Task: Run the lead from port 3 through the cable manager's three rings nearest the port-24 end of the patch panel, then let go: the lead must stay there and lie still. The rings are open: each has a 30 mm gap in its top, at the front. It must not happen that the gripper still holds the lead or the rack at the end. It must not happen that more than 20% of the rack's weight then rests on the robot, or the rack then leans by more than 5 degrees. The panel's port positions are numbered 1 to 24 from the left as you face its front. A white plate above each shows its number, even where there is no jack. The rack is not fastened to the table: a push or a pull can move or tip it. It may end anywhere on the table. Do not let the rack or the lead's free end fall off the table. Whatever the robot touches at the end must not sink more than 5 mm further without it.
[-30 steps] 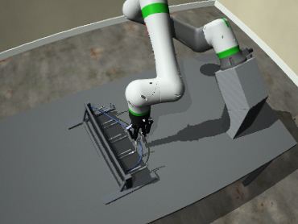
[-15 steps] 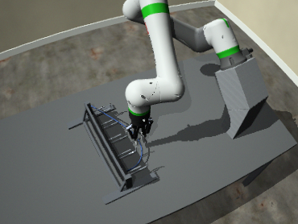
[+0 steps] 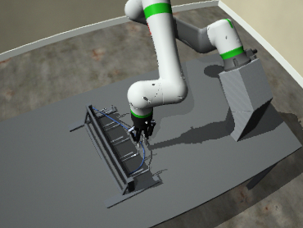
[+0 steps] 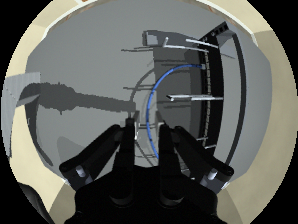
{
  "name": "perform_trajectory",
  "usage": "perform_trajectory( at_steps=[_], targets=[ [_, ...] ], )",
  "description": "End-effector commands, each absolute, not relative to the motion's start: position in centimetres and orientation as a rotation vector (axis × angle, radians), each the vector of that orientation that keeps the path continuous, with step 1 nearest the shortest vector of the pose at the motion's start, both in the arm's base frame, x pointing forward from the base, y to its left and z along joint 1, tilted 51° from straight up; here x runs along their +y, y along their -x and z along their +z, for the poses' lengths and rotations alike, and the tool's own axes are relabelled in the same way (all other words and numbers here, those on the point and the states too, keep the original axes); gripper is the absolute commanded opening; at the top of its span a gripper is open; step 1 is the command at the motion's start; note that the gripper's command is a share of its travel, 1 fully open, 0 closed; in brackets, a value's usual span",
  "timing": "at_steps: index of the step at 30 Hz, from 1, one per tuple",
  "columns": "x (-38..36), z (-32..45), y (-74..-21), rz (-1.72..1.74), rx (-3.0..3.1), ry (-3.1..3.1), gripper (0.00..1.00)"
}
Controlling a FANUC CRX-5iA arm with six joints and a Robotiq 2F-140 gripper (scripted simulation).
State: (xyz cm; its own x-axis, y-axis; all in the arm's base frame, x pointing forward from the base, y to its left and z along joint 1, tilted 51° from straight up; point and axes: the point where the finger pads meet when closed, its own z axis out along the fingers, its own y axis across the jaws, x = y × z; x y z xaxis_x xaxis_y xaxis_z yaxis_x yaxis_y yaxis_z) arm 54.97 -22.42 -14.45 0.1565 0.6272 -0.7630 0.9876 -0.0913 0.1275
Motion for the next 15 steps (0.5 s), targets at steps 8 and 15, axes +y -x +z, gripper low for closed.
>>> perform_trajectory(
  at_steps=[8, 15],
  targets=[
    [-22.42, -14.46, -54.99, -0.718, 1.541, -1.795, 0.20],
    [-22.49, -14.52, -54.99, -0.718, 1.541, -1.795, 0.20]
  ],
)
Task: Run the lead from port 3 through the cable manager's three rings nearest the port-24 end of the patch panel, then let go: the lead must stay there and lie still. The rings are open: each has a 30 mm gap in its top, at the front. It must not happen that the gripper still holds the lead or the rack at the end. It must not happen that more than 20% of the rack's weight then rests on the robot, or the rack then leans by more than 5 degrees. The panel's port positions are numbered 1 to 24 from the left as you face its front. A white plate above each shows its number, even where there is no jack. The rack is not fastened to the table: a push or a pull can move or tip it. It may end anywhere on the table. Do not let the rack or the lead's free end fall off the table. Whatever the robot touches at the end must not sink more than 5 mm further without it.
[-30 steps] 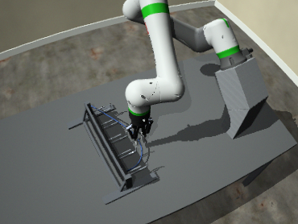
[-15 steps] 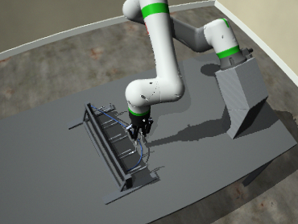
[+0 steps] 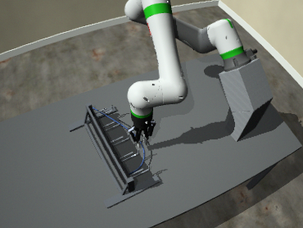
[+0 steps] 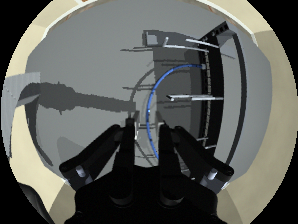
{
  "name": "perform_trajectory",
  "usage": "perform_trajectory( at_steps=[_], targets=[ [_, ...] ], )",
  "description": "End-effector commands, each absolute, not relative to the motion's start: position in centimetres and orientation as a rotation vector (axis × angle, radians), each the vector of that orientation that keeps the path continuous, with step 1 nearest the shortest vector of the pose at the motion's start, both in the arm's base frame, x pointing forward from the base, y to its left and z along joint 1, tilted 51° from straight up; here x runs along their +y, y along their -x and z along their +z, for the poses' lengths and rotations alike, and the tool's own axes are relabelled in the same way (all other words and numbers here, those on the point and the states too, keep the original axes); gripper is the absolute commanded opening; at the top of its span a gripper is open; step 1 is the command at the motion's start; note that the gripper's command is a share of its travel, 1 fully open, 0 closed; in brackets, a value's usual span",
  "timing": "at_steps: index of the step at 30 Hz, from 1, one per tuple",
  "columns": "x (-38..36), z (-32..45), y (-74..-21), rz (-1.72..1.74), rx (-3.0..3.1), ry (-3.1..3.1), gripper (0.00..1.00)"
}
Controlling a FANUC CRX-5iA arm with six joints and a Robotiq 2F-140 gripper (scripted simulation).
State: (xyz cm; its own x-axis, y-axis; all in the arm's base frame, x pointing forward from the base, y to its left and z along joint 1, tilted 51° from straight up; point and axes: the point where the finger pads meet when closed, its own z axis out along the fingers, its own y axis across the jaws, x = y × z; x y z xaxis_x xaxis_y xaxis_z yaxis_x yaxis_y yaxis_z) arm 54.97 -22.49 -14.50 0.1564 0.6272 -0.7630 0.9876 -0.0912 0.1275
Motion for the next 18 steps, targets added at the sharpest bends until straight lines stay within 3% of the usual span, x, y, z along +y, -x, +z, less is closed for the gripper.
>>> perform_trajectory(
  at_steps=[1, 18],
  targets=[
    [-22.51, -14.54, -54.99, -0.718, 1.541, -1.795, 0.20],
    [-23.11, -15.03, -55.00, -0.718, 1.541, -1.795, 0.20]
  ],
)
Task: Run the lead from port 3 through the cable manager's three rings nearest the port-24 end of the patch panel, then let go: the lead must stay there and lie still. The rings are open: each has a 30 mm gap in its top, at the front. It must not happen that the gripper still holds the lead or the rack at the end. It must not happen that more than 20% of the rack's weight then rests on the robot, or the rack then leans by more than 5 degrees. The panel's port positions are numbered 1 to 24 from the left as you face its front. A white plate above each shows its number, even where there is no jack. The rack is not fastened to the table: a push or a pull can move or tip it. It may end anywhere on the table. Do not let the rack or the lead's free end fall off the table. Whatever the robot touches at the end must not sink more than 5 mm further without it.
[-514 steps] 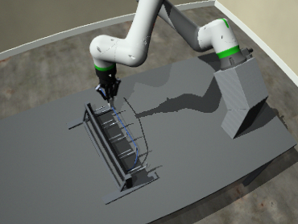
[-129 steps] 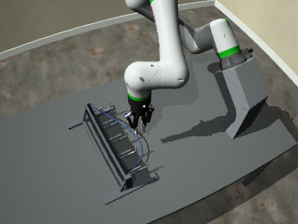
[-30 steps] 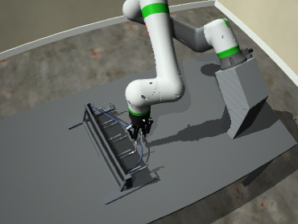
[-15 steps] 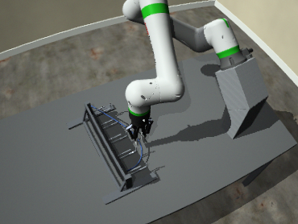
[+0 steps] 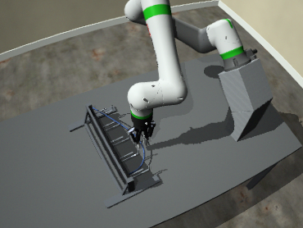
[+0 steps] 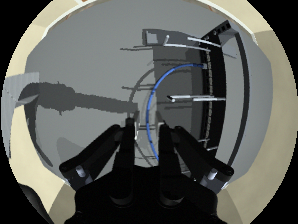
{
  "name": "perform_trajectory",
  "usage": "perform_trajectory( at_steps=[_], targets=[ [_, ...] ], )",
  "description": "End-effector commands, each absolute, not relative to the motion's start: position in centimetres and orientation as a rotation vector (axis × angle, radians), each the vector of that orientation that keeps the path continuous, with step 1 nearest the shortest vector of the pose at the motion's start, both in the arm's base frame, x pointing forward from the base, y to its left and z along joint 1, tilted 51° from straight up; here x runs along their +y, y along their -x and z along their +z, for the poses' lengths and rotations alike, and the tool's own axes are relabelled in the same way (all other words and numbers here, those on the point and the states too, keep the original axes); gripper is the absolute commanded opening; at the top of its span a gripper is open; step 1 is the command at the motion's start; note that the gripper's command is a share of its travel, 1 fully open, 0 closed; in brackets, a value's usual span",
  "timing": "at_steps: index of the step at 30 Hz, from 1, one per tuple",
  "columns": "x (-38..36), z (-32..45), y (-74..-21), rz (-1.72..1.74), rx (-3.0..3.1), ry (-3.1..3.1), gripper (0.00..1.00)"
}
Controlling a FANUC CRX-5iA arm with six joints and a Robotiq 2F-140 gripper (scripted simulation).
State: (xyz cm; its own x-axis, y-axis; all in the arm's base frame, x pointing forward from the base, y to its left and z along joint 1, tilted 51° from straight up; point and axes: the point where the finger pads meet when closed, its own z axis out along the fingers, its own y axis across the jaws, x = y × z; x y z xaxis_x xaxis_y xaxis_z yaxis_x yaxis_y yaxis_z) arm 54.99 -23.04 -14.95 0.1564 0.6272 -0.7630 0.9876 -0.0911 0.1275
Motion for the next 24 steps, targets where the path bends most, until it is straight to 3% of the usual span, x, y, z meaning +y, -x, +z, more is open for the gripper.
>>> perform_trajectory(
  at_steps=[1, 24],
  targets=[
    [-23.16, -15.07, -55.00, -0.718, 1.541, -1.795, 0.20],
    [-23.96, -15.72, -55.01, -0.718, 1.541, -1.795, 0.20]
  ],
)
